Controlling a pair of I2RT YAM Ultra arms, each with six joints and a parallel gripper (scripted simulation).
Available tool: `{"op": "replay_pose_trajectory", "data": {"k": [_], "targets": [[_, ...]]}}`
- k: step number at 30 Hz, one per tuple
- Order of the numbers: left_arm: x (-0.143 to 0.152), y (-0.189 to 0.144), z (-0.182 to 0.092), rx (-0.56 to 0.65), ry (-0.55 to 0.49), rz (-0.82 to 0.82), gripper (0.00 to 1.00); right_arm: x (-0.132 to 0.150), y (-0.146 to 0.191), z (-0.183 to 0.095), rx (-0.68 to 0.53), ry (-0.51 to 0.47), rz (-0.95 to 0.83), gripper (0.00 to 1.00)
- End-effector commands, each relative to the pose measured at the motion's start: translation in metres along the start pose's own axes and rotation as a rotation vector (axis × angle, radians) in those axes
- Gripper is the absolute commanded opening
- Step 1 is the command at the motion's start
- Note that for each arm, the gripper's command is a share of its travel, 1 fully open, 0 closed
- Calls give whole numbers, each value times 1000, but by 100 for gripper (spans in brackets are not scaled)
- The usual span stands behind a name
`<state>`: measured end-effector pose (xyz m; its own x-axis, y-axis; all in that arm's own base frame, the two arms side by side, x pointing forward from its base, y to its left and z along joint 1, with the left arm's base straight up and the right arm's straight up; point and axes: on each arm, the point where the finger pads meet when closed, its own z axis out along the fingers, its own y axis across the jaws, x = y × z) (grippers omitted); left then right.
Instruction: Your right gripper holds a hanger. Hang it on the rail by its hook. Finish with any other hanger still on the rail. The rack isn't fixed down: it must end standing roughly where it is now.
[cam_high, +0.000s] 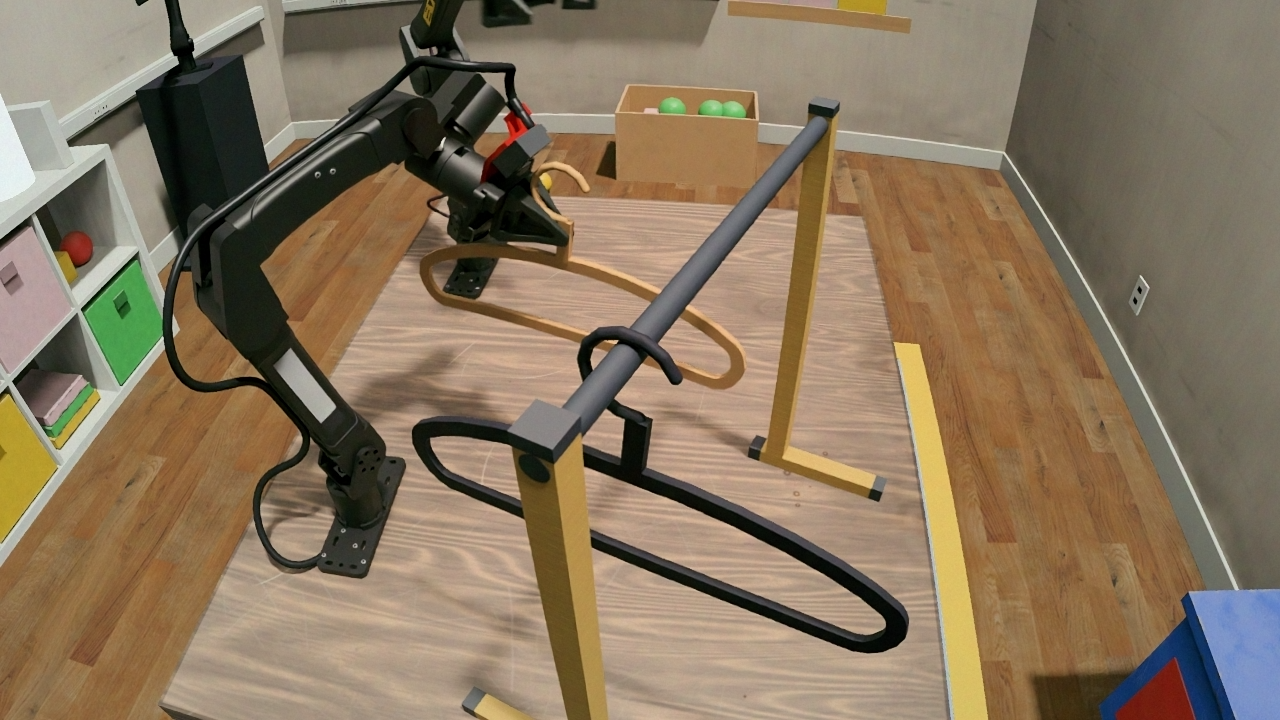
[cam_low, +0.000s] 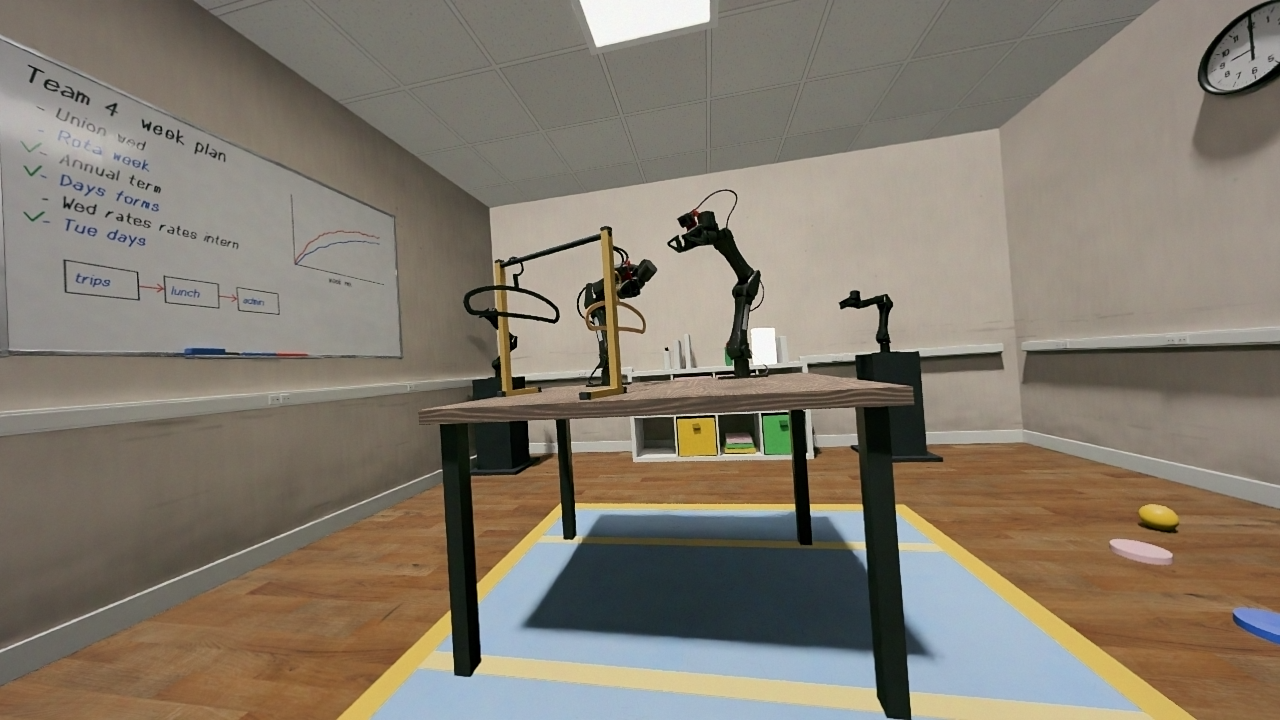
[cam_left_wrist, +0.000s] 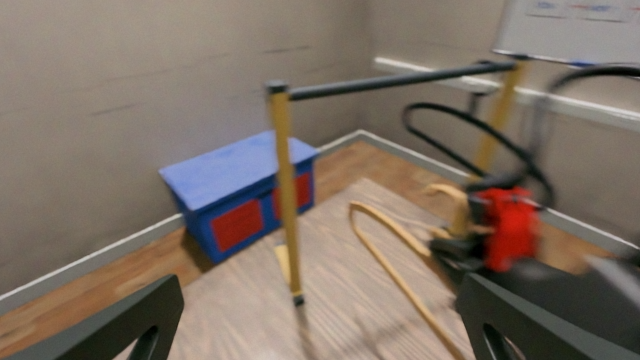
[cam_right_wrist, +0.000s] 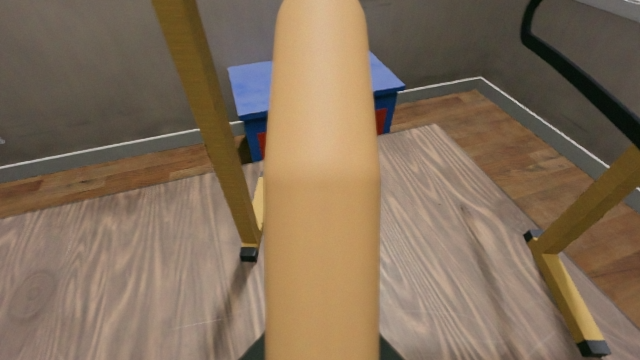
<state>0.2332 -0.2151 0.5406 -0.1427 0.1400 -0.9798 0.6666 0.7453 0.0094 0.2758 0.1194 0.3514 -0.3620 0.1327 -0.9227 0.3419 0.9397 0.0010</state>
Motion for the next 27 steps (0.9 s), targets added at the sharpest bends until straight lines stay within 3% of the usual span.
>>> {"op": "replay_pose_trajectory", "data": {"k": [1, 14, 27], "targets": [[9, -18, -14, 42, 108, 12, 100, -11, -21, -2, 43, -31, 26, 1], [4, -67, -61, 230, 132, 69, 100, -30, -19, -5, 48, -25, 22, 1], [7, -71, -64, 242, 151, 75, 100, -32, -20, -6, 46, -27, 28, 1]]}}
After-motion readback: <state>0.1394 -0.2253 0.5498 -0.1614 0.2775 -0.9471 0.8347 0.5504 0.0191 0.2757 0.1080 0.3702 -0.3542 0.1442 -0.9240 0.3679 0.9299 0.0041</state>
